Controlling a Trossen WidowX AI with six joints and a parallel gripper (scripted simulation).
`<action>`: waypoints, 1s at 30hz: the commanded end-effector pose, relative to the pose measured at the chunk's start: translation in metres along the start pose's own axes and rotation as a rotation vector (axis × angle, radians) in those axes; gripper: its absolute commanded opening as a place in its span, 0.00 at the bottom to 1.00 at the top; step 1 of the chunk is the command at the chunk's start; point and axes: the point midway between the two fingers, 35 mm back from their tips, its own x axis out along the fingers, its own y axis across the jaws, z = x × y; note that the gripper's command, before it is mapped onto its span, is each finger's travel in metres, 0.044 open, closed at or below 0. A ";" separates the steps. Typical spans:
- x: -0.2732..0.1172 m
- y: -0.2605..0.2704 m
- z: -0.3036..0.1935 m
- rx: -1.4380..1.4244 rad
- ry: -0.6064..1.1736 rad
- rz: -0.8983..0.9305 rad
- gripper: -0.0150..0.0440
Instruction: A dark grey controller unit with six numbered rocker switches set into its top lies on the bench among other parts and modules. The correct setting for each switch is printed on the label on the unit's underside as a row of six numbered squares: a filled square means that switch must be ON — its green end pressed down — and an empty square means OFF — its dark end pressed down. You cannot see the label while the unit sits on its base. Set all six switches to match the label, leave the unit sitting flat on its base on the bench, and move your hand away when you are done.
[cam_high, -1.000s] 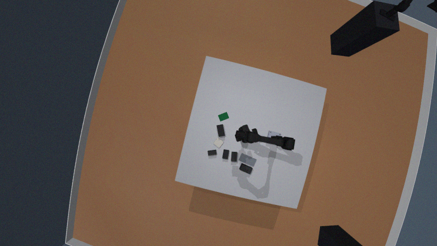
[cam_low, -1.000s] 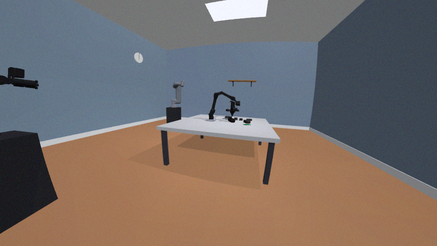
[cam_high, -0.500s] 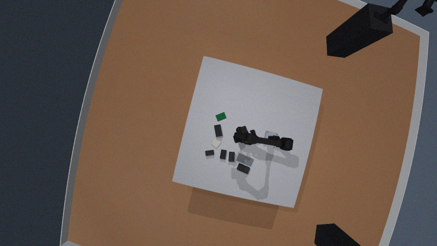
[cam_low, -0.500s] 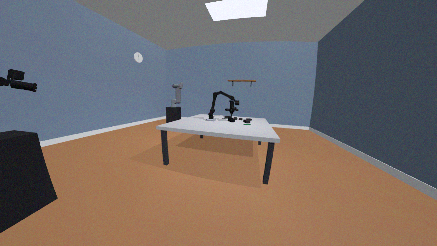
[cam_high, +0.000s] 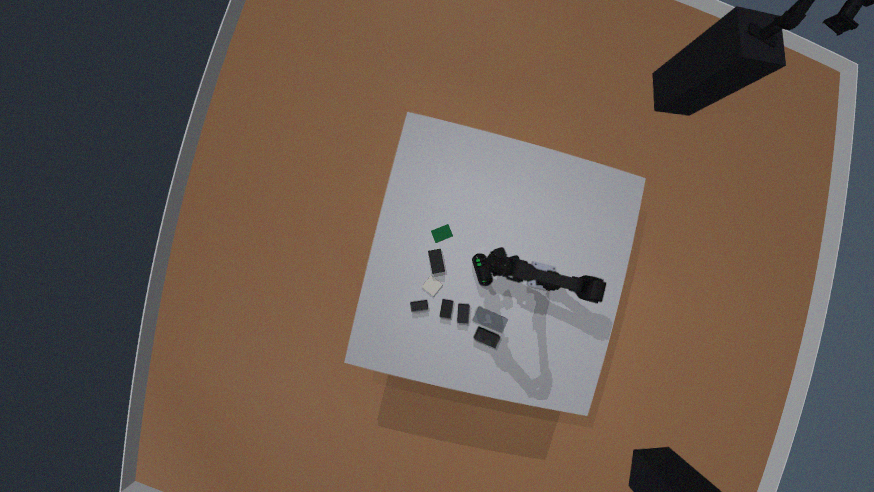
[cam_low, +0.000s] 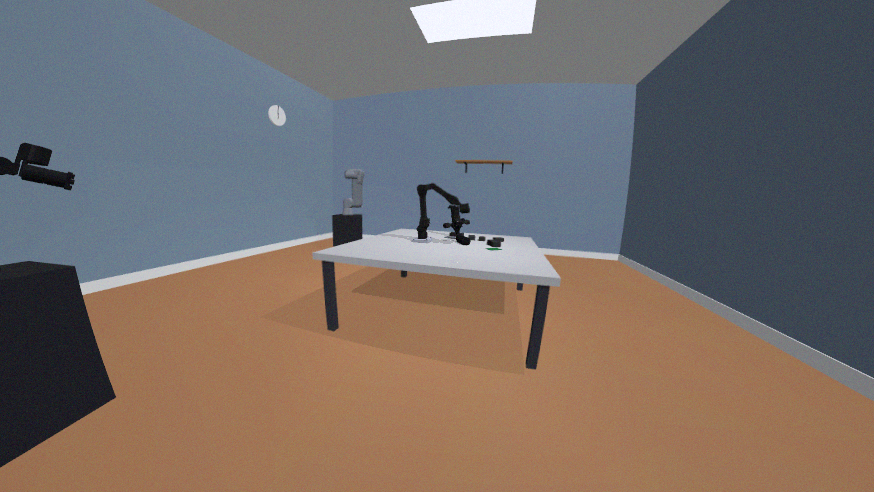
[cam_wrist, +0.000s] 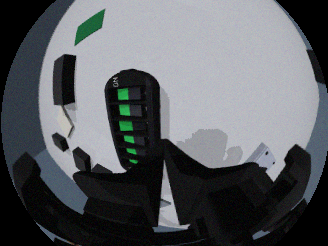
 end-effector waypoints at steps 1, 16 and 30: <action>0.002 -0.004 -0.001 -0.012 -0.004 0.039 0.25; 0.022 -0.006 0.000 -0.012 -0.004 0.038 0.25; 0.049 -0.012 -0.001 -0.012 -0.003 0.038 0.25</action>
